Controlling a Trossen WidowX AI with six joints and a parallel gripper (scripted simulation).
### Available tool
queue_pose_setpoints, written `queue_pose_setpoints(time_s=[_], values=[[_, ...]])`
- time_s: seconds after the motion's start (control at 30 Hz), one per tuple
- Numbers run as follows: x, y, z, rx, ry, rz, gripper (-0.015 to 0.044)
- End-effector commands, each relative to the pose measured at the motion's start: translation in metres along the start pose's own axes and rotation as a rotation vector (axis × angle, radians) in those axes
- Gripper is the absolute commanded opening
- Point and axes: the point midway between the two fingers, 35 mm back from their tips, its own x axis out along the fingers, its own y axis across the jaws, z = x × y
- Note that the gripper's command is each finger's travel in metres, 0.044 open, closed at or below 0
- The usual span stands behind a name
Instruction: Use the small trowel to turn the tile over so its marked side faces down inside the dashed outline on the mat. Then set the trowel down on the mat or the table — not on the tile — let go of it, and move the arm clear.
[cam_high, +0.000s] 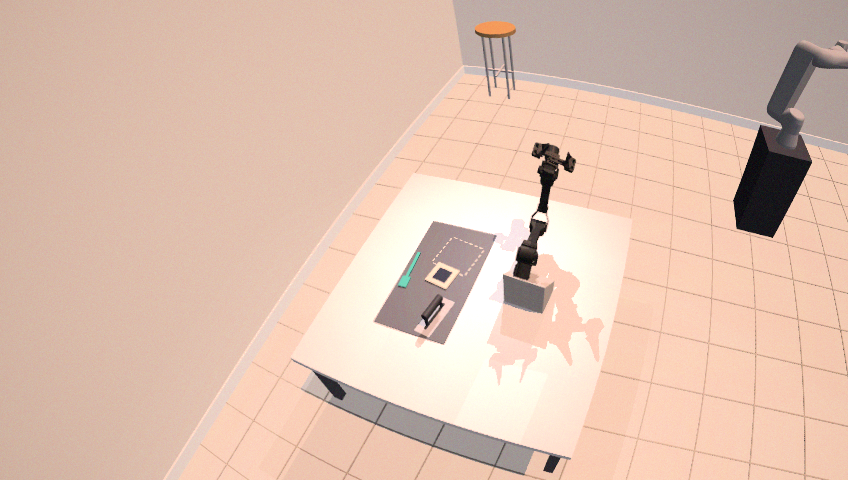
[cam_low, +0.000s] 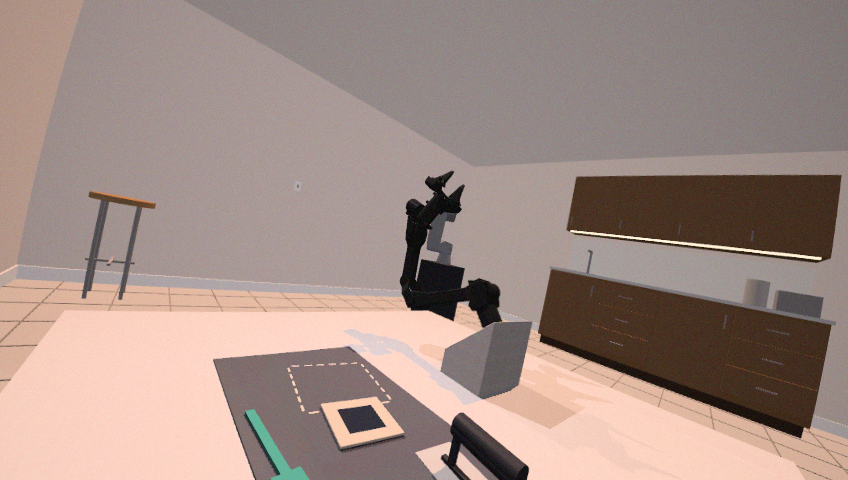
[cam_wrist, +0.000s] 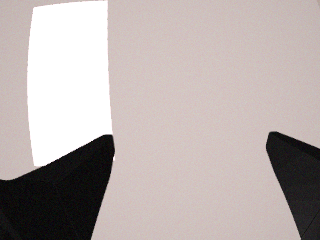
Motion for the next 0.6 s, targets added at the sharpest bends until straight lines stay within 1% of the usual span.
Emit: queue_pose_setpoints(time_s=[0.0,0.33,0.37,0.57], values=[[0.0,0.0,0.0,0.0,0.0,0.0,0.0374],[0.0,-0.0001,0.0,0.0,0.0,0.0,0.0111],[0.0,-0.0001,0.0,0.0,0.0,0.0,0.01],[0.0,-0.0001,0.0,0.0,0.0,0.0,0.01]])
